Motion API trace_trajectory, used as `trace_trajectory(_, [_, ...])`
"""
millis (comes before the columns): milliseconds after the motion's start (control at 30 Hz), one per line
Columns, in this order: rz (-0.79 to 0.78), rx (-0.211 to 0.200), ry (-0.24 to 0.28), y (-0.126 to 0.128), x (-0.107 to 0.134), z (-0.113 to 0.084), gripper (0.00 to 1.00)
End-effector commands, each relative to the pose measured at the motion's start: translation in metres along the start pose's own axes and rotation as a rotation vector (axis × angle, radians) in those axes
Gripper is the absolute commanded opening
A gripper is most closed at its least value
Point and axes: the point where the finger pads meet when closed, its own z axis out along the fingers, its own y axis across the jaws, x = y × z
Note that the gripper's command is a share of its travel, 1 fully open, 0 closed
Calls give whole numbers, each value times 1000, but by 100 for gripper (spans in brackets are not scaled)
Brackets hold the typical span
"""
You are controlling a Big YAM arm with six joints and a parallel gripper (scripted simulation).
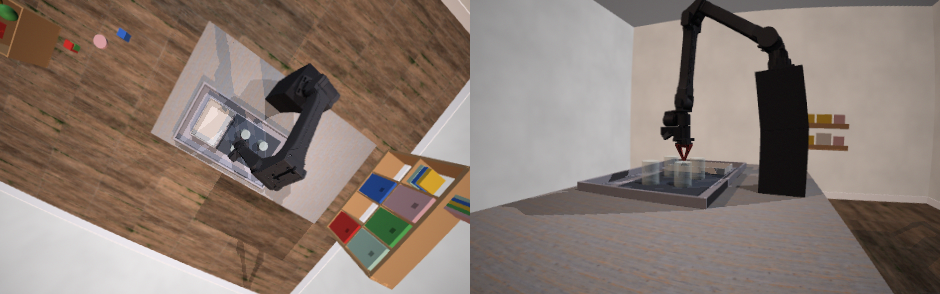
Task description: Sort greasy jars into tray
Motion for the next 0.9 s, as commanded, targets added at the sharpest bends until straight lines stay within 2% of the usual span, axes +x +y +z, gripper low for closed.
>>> trace_trajectory(0, [-17,-3,-13,3,-7,2,0])
trace_trajectory(867, [-17,-3,-13,3,-10,2,0])
